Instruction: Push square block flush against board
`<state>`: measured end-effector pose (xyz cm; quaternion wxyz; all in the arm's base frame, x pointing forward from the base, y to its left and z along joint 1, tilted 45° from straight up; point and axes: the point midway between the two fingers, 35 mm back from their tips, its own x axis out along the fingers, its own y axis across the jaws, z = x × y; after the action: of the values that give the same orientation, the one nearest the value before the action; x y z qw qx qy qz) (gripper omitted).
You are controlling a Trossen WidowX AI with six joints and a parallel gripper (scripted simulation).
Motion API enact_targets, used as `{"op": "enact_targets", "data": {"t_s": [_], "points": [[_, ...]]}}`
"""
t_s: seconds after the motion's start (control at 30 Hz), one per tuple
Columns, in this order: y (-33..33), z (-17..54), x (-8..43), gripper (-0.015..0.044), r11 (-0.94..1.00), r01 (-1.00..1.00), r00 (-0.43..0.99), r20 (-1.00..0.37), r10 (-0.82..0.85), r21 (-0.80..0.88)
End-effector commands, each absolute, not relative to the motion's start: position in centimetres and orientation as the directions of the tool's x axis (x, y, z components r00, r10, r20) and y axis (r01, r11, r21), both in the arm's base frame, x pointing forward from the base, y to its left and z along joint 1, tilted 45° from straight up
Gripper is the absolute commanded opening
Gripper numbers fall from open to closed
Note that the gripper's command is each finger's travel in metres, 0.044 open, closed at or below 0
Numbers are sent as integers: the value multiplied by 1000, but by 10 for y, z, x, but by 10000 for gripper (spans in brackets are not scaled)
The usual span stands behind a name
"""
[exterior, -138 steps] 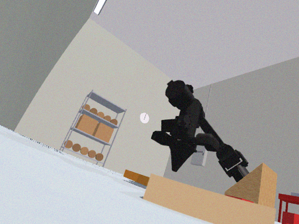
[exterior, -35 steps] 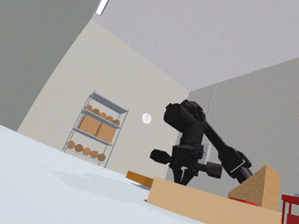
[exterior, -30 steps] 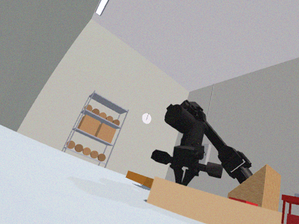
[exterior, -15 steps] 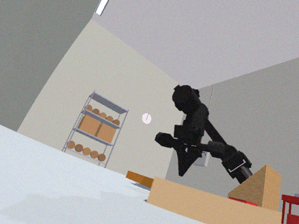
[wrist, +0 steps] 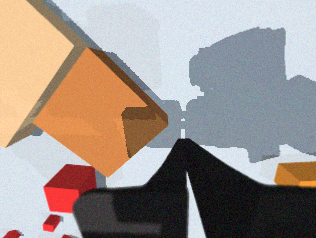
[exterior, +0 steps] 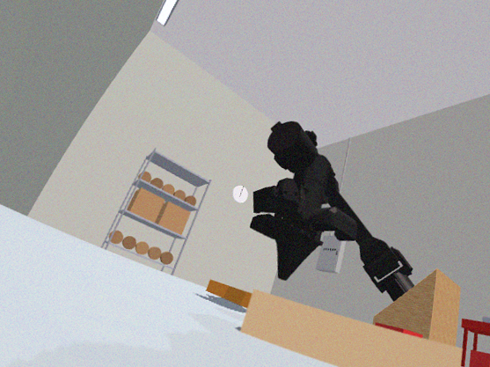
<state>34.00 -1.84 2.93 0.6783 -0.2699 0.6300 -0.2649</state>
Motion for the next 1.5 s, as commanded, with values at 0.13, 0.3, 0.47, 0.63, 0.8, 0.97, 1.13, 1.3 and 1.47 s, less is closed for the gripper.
{"op": "enact_targets", "data": {"t_s": [0.13, 0.3, 0.47, 0.63, 0.8, 0.97, 1.13, 1.3, 1.47], "points": [[-13, 26, 360, 0, 698, 289, 63, -714, -697, -655], [-10, 24, 372, 0, 658, 451, 62, -715, -697, -603], [-7, 22, 383, 0, 599, 599, 61, -715, -696, -532], [-4, 19, 395, 0, 520, 729, 60, -716, -696, -445], [-3, 18, 398, 0, 493, 764, 59, -716, -696, -417], [-22, -2, 400, 0, 493, 764, 60, -716, -696, -416], [-42, -21, 401, 0, 492, 764, 59, -714, -698, -418], [-41, -22, 400, 0, 492, 764, 59, -714, -698, -418], [-39, -25, 397, 0, 492, 764, 59, -714, -698, -418]]}}
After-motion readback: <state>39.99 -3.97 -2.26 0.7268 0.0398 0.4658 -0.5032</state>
